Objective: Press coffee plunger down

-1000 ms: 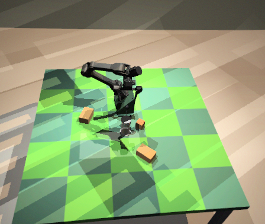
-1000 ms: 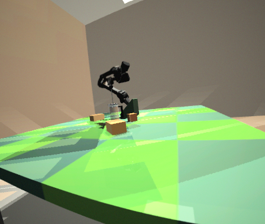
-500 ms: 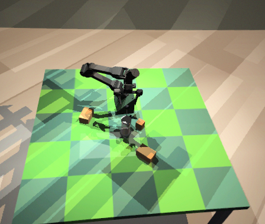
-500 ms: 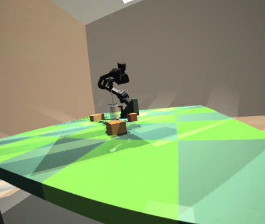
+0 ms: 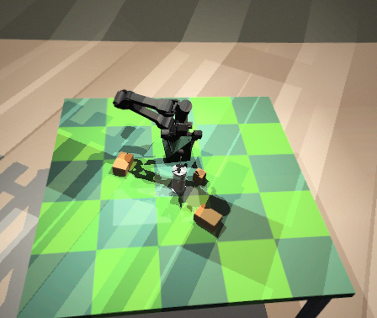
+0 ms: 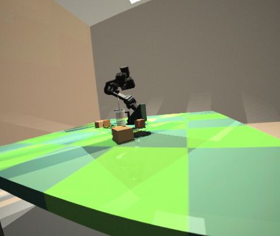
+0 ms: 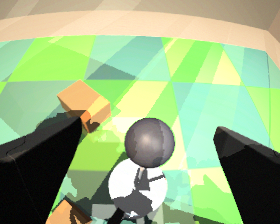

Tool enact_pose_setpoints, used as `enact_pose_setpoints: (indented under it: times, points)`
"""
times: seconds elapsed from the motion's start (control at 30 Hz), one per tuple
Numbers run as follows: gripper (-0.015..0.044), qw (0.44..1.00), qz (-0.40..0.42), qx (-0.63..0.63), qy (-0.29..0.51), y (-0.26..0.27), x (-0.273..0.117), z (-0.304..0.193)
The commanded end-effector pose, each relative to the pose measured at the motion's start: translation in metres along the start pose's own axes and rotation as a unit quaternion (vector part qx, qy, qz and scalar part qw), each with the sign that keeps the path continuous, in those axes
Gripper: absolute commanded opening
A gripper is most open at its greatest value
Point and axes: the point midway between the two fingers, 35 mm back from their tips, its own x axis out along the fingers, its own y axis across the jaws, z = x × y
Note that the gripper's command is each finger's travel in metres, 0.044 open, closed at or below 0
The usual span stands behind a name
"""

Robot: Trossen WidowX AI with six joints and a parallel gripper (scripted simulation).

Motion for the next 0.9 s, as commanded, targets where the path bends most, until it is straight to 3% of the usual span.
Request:
enact_pose_setpoints:
  times: [0.0, 0.23, 0.87]
  points:
    - [0.0309, 1.0, 0.001, -0.002, 0.0, -0.0003, 0.0009, -0.002]
    - [0.0125, 1.0, 0.001, -0.002, 0.0, -0.0003, 0.0009, -0.002]
    - [0.0114, 1.0, 0.003, -0.002, 0.004, 0.0032, 0.0085, -0.0109]
